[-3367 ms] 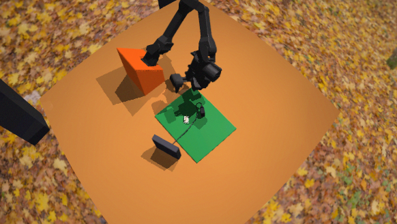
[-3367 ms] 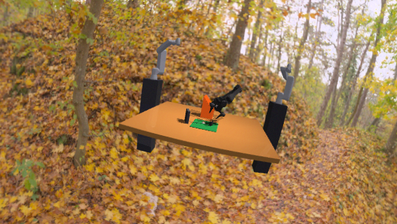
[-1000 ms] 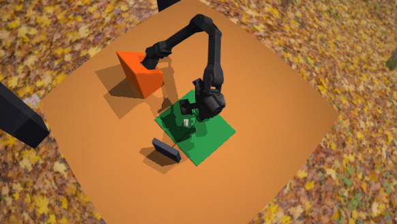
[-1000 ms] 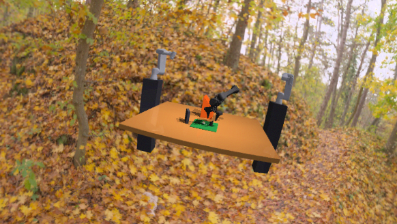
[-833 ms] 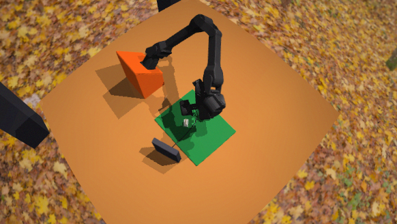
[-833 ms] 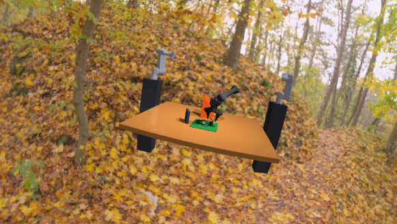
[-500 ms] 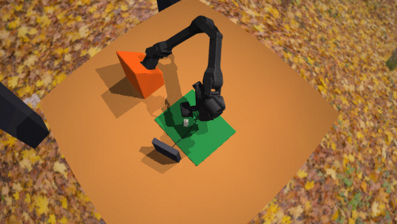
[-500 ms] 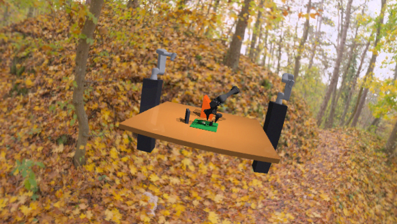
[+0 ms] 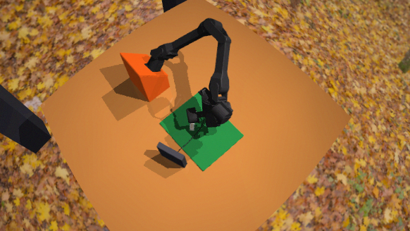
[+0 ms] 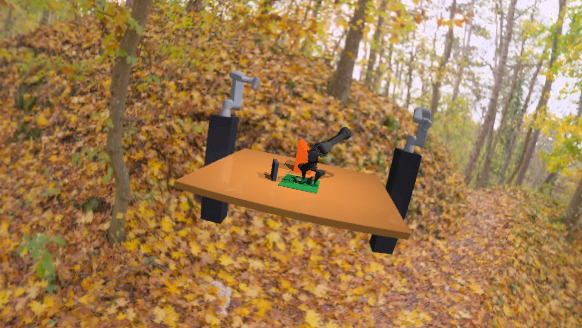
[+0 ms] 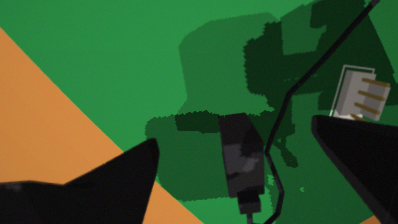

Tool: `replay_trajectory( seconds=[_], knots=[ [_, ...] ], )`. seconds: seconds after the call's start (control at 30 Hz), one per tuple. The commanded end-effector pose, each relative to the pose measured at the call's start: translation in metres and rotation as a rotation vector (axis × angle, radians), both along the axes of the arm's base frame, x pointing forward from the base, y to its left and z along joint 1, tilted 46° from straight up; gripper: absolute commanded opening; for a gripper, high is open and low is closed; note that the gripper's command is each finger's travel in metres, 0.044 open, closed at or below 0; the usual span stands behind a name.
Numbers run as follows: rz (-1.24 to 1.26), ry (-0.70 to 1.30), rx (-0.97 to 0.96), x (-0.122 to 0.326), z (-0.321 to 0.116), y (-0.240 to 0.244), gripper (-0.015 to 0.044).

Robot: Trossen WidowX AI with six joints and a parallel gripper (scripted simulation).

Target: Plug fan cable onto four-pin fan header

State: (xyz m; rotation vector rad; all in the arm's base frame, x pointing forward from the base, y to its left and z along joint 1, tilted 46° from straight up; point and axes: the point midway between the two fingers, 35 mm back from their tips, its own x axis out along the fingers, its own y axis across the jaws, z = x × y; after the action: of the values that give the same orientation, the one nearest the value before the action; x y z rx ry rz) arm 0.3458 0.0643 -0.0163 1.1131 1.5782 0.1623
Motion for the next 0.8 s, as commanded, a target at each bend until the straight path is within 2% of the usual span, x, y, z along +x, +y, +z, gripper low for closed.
replay_trajectory(
  seconds=[0.0,0.1,0.67,0.77],
  knots=[
    [-0.006,0.01,0.008,-0.0021,-0.0048,0.0047,0.044],
    [-0.006,0.01,0.008,-0.0021,-0.005,0.0049,0.044],
    [0.002,0.002,0.001,-0.0005,-0.0031,0.0037,0.0],
    [0.002,0.002,0.001,-0.0005,-0.0031,0.0037,0.0]
  ],
)
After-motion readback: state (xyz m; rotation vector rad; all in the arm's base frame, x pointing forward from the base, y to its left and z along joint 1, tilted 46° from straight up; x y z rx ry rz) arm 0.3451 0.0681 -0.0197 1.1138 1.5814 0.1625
